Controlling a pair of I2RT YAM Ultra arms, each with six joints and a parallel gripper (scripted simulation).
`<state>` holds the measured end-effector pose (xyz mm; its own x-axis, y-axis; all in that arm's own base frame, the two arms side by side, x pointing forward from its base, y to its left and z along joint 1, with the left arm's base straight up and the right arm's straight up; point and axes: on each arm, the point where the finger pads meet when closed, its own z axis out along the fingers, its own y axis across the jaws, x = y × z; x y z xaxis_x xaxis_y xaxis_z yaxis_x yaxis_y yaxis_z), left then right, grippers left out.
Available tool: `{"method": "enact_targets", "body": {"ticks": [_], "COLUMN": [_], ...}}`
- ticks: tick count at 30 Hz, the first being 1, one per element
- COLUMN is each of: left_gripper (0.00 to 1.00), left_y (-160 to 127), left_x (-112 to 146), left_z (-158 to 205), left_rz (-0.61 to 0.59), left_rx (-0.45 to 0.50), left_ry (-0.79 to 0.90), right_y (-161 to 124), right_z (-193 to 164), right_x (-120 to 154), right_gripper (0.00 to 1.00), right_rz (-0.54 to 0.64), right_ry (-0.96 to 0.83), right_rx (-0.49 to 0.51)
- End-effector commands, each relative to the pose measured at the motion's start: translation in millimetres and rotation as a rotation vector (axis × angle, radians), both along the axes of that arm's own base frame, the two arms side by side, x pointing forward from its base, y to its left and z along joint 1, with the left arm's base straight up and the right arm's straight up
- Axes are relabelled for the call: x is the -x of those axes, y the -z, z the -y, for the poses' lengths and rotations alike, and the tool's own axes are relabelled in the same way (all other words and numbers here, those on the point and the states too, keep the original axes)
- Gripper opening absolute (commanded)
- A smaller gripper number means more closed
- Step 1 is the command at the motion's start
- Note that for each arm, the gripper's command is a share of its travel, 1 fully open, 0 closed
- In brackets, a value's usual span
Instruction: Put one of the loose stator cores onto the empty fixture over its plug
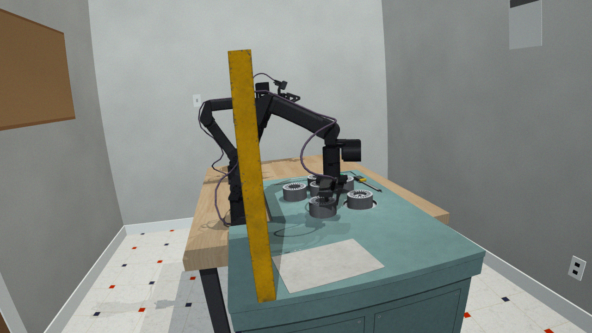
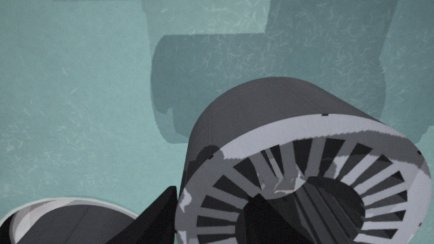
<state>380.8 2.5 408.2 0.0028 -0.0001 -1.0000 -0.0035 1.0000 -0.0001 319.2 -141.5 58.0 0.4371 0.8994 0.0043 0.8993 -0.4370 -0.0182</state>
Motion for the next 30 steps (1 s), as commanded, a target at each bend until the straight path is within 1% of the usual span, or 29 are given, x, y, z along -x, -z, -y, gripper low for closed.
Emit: {"method": "enact_targets", "body": {"ticks": [1, 2, 5, 8, 12, 13, 17, 20, 28, 30], "left_gripper": [1.00, 1.00, 1.00, 1.00, 1.00, 1.00, 1.00, 1.00, 1.00, 1.00], "left_y": [-22, -22, -22, -22, -22, -22, -22, -22, -22, -22], "left_x": [7, 7, 7, 7, 7, 7, 7, 7, 7, 7], "left_z": [-1, -1, -1, -1, -1, -1, -1, -1, -1, -1], "left_rz": [0.056, 0.056, 0.056, 0.056, 0.056, 0.056, 0.056, 0.056, 0.056, 0.056], "left_rx": [0.002, 0.002, 0.002, 0.002, 0.002, 0.002, 0.002, 0.002, 0.002, 0.002], "left_ry": [-0.005, -0.005, -0.005, -0.005, -0.005, -0.005, -0.005, -0.005, -0.005, -0.005], "right_y": [-31, -26, -22, -27, -27, -34, -34, -49, -74, -76], "right_z": [2, 1, 1, 2, 2, 2, 1, 2, 4, 5], "right_x": [-4, -2, -1, -4, -4, -4, -1, -1, 1, 1], "right_gripper": [0.39, 0.39, 0.39, 0.39, 0.39, 0.39, 0.39, 0.39, 0.39, 0.39], "right_rz": [0.048, 0.032, 0.022, 0.038, 0.038, 0.048, 0.028, 0.041, 0.038, 0.024], "right_ry": [-0.006, -0.006, -0.006, -0.006, -0.006, -0.006, -0.002, -0.006, -0.002, 0.000], "right_rx": [0.026, 0.019, 0.015, 0.022, 0.022, 0.026, 0.015, 0.023, 0.022, 0.016]}}
